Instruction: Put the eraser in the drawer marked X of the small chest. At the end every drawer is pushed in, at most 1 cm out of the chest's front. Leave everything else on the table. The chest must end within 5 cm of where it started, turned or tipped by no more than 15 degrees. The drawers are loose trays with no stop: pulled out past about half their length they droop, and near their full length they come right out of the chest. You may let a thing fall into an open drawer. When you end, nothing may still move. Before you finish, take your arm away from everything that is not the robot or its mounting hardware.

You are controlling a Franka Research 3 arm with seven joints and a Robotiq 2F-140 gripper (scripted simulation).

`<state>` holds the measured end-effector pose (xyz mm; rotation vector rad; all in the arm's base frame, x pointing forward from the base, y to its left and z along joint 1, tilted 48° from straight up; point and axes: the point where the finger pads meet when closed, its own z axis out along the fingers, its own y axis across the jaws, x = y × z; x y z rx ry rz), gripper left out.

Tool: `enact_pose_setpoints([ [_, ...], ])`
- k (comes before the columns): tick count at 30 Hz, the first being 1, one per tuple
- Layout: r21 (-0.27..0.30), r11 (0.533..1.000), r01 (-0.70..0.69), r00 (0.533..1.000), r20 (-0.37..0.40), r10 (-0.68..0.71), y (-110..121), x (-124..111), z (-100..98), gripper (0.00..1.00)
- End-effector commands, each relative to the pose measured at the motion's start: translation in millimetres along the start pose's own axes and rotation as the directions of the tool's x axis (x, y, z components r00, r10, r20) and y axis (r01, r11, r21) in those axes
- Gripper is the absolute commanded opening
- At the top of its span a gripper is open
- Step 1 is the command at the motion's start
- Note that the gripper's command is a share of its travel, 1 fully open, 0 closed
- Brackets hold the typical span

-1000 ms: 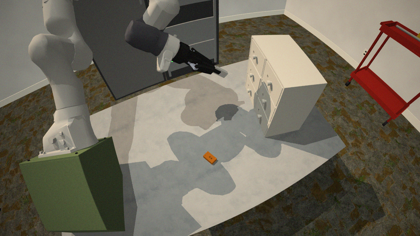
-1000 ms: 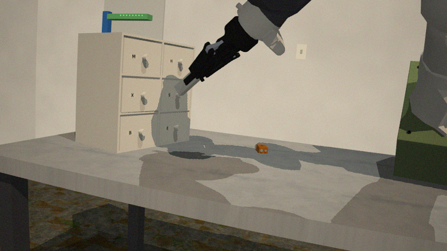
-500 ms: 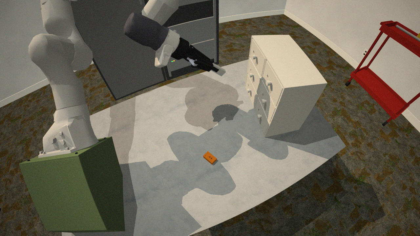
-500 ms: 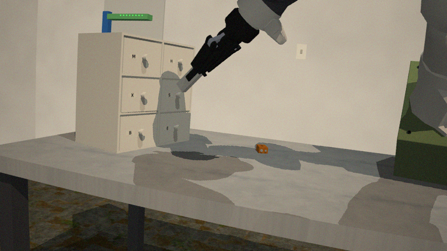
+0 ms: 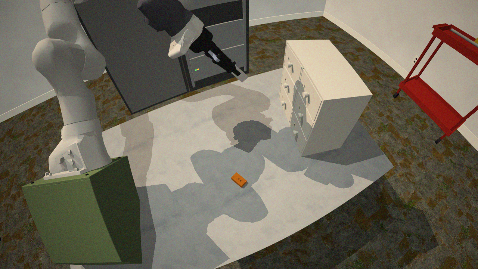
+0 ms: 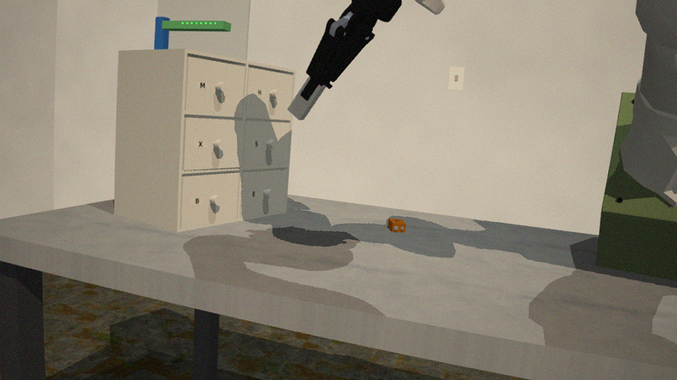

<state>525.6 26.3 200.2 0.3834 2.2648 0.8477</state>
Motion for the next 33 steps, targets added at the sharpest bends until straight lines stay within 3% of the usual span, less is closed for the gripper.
enact_pose_setpoints([
  [1,-0.015,0.987,-0.163,0.969,-0.193,0.157,6,7,-11.1,0.0],
  [11,-0.022,0.993,-0.115,0.901,-0.423,0.095,7,16,-62.2,0.0],
  [14,-0.023,0.993,-0.118,0.87,-0.484,0.093,7,18,-71.6,0.0],
  [16,-0.023,0.993,-0.118,0.87,-0.484,0.093,7,18,-71.6,0.0],
  [19,-0.015,0.987,-0.163,0.813,-0.569,0.126,7,19,-77.2,0.0],
  [33,-0.014,0.987,-0.163,0.801,-0.586,0.124,7,19,-80.8,0.0],
])
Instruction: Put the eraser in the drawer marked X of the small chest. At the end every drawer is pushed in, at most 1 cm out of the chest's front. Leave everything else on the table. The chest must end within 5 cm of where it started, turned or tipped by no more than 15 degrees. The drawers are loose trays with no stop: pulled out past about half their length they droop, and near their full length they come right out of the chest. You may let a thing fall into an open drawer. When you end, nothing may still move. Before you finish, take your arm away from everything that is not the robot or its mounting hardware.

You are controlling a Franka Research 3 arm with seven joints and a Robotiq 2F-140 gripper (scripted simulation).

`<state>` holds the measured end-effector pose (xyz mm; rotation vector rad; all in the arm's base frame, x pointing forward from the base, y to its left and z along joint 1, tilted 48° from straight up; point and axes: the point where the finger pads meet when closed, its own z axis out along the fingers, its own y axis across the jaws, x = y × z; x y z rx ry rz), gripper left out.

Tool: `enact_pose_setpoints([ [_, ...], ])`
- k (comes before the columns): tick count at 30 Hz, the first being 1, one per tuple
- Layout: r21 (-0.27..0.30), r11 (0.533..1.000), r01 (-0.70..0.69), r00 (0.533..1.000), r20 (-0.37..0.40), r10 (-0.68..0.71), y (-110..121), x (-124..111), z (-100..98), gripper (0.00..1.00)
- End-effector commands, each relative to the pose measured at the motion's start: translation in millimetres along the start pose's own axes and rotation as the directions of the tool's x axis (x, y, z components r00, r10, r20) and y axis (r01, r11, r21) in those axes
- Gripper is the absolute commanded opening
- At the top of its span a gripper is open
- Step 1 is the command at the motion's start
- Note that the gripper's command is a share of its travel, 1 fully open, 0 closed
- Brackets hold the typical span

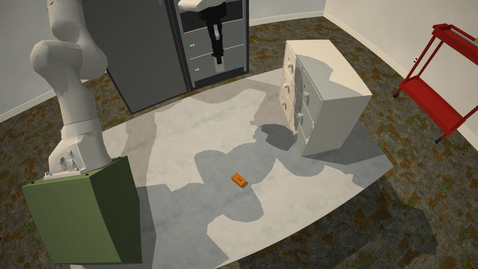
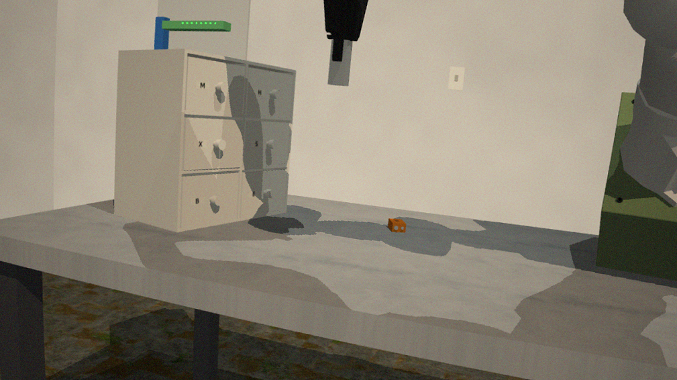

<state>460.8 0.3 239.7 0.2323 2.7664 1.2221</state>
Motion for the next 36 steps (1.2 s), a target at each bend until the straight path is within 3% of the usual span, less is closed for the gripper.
enact_pose_setpoints([
  [1,-0.007,0.999,-0.049,0.999,-0.02,0.049,1.9,4.8,0.8,0.0],
  [35,-0.007,0.999,-0.049,0.999,-0.02,0.049,1.9,4.8,0.8,0.0],
  [36,-0.008,0.999,-0.044,0.999,-0.016,0.044,2.7,4.0,1.0,1.0],
])
